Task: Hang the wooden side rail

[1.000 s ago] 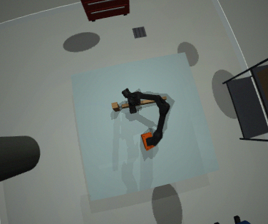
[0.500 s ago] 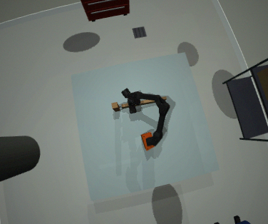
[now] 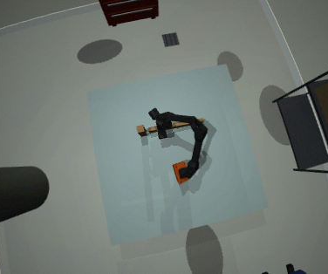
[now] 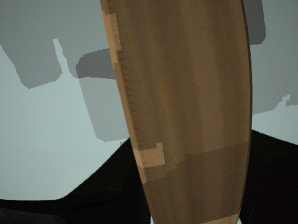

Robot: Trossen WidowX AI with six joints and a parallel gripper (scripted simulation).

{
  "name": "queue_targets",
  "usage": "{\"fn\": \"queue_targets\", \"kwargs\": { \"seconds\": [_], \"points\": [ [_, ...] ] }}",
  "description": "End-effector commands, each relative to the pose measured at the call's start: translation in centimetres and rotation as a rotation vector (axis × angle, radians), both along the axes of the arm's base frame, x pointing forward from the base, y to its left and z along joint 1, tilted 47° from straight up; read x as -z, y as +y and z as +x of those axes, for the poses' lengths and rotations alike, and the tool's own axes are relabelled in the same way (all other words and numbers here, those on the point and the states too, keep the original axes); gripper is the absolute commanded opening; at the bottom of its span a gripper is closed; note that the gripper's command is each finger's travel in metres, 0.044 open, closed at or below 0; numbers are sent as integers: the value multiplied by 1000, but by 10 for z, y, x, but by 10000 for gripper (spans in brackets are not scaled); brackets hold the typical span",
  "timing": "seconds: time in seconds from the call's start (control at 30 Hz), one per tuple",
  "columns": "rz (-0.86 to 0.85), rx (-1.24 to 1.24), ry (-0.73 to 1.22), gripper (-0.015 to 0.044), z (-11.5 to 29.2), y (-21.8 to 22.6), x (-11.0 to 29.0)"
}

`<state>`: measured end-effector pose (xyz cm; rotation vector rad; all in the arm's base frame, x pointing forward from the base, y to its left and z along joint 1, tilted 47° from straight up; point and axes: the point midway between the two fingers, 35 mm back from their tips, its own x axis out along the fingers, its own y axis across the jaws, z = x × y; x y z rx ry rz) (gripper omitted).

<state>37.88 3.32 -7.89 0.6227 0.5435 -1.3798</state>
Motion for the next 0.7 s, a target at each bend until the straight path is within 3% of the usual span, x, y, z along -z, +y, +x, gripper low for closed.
{"fn": "queue_targets", "kwargs": {
  "seconds": [0.0, 0.67],
  "points": [
    [4, -11, -6, 0, 0, 6, 0],
    [4, -11, -7, 0, 0, 8, 1]
  ]
}}
